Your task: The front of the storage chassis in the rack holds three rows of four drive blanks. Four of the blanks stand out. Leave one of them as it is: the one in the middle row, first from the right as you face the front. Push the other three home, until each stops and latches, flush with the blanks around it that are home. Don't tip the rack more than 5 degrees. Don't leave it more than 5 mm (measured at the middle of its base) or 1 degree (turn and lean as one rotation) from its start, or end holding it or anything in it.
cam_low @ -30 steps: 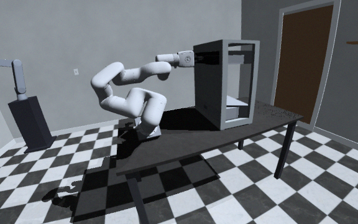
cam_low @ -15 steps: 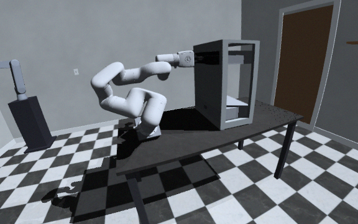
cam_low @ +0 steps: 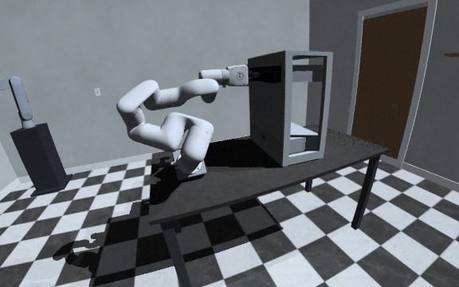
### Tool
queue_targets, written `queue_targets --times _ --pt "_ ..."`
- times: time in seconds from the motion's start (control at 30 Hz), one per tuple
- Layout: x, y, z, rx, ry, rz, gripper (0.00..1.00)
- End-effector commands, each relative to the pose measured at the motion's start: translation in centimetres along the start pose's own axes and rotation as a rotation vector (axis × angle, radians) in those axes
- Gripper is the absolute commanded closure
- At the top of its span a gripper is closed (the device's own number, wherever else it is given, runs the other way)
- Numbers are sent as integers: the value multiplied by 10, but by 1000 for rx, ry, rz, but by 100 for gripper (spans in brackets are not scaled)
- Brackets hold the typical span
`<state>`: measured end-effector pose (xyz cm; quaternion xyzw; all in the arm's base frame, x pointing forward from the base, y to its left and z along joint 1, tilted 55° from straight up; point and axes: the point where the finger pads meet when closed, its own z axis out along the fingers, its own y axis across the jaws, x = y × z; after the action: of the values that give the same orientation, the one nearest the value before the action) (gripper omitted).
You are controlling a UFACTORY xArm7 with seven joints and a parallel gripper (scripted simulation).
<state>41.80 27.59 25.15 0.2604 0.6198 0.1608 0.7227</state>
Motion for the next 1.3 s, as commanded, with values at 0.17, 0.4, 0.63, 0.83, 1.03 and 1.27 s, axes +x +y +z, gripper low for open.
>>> queue_targets --times 0.17,0.4,0.63,0.83,1.03,1.27 --pt "45 2 -10 -3 1 2 100" --pt "73 2 -16 -3 1 2 100" --pt "96 2 -20 -3 1 2 100" --pt "98 2 -21 -3 1 2 100" --pt "98 2 -8 -3 1 2 100" --pt "98 2 28 -3 1 2 100"
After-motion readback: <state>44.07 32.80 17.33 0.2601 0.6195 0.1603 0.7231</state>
